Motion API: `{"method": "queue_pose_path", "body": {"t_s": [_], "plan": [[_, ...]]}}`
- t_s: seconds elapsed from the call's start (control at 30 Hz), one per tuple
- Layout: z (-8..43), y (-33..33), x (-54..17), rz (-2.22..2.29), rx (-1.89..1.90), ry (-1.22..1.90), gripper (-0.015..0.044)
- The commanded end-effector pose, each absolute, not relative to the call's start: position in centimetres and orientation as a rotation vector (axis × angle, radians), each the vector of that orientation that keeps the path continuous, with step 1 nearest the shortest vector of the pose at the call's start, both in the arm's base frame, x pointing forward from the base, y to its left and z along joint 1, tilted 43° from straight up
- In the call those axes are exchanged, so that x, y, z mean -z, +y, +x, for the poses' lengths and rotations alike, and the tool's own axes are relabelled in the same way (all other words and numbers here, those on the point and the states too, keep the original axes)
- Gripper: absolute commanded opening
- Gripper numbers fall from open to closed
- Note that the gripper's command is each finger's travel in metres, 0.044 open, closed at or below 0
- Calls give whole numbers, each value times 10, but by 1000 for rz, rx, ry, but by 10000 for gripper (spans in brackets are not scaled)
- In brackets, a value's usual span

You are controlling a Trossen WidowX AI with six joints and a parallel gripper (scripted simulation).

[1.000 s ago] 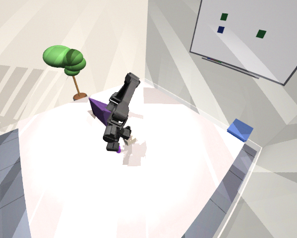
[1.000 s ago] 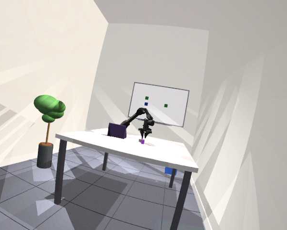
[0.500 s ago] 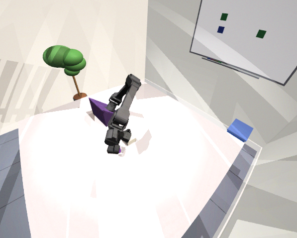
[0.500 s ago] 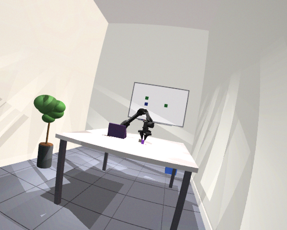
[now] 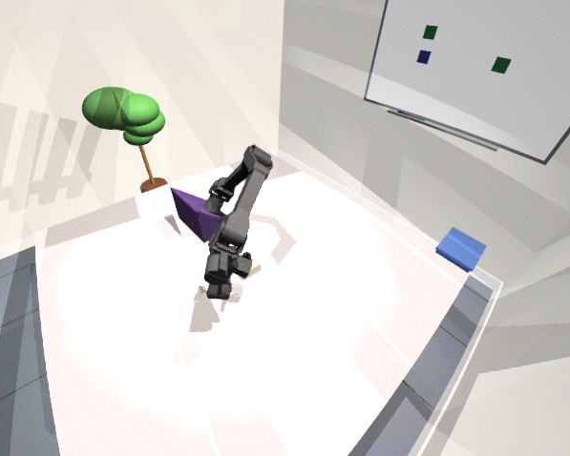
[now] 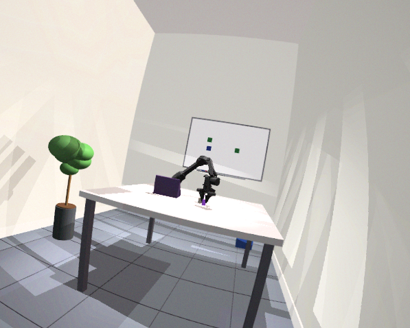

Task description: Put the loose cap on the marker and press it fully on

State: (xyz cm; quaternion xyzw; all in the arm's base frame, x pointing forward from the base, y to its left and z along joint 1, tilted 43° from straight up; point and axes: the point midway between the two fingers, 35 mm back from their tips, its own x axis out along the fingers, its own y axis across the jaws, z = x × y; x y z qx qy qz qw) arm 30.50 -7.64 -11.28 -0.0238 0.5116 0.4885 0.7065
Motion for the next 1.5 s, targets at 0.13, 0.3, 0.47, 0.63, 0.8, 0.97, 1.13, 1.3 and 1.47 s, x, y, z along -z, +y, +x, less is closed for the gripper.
{"method": "queue_pose_path", "body": {"t_s": [0.13, 0.3, 0.47, 0.63, 0.8, 0.97, 1.13, 1.3, 1.47], "plan": [[304, -67, 122, -45, -1085, 1136, 257], [303, -67, 122, -45, -1085, 1136, 152], [303, -67, 122, -45, -1085, 1136, 119], [303, -68, 122, -45, -1082, 1137, 66], [306, -77, 115, -49, -1063, 1147, 0], [306, -88, 103, -49, -1069, 1145, 0], [305, -98, 91, -48, -1075, 1142, 0], [303, -108, 79, -47, -1082, 1139, 0], [302, -107, 72, -47, -1083, 1138, 0]]}}
